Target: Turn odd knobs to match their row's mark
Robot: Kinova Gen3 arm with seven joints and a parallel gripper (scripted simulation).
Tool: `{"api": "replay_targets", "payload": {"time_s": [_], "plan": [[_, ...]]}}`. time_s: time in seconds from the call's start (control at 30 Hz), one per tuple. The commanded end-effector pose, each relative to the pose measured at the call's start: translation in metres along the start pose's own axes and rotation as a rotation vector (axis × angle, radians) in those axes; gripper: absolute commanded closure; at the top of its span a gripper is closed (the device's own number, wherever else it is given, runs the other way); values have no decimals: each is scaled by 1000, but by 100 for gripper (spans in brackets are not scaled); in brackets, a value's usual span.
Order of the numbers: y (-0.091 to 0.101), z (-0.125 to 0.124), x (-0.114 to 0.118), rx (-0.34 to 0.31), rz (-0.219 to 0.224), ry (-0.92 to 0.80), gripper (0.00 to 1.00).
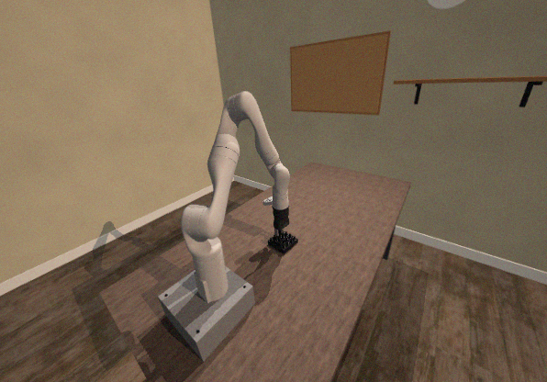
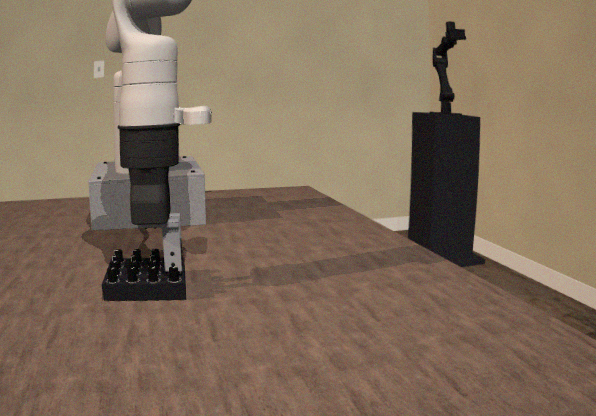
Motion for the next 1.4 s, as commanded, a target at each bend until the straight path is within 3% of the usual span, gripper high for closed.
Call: {"api": "replay_targets", "payload": {"time_s": [0.0, 0.6, 1.37], "plan": [[2, 0, 1, 0, 2, 0, 54], [37, 0, 0, 0, 2, 0, 54], [38, 0, 0, 1, 1, 5, 54]]}}
Point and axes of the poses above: the point where the finger pads meet when closed, its own y axis back along the fingers, its own x axis across the jaws, z = x × y, the point moved 10 cm from there along y, back along the fingers, and after that the axes turned 7 degrees about y, right-handed, at the moved point
